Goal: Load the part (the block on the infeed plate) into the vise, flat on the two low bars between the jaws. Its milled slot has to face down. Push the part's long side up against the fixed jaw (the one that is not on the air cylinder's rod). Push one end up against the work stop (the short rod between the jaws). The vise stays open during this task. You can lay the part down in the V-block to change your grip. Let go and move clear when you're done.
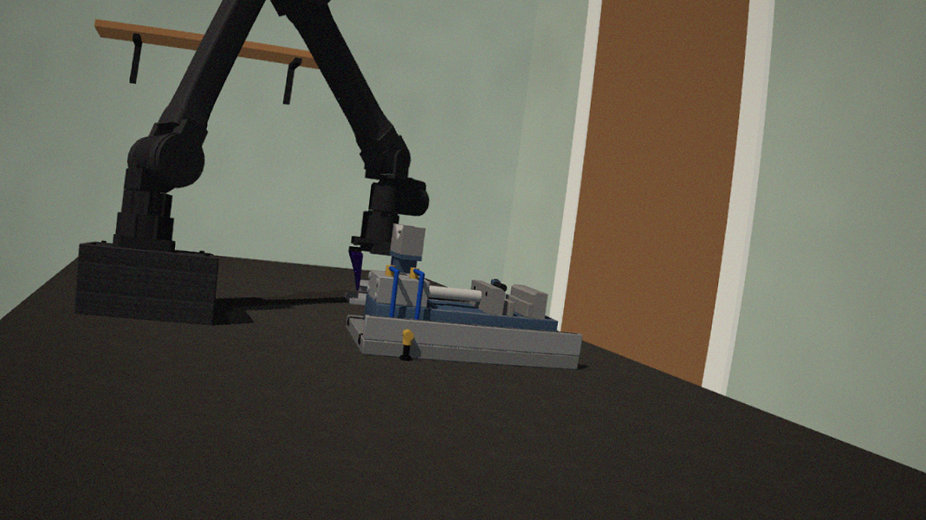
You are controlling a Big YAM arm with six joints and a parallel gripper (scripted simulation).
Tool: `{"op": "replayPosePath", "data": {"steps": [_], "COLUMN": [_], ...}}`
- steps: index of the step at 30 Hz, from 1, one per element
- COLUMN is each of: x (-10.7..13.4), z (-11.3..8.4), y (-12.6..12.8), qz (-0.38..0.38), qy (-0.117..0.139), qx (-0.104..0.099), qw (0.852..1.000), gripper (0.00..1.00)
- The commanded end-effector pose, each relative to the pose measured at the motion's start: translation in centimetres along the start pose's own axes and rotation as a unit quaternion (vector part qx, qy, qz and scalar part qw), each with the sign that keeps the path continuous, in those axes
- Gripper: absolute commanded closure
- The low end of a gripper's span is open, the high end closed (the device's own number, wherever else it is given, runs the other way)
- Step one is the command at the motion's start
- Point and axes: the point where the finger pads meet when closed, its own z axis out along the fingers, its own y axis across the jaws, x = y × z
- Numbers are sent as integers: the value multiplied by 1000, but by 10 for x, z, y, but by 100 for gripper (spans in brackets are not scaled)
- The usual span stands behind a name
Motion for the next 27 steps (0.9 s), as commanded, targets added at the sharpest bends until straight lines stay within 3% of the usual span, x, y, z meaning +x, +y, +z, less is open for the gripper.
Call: {"op": "replayPosePath", "data": {"steps": [1,23,27], "x": [-6,-5,-12], "z": [7,3,-17], "y": [-2,-1,-9], "qz": [-1,-1,-2], "qy": [1,4,-8], "qx": [0,-4,12], "qw": [1000,1000,1000], "gripper": [100,100,100]}}
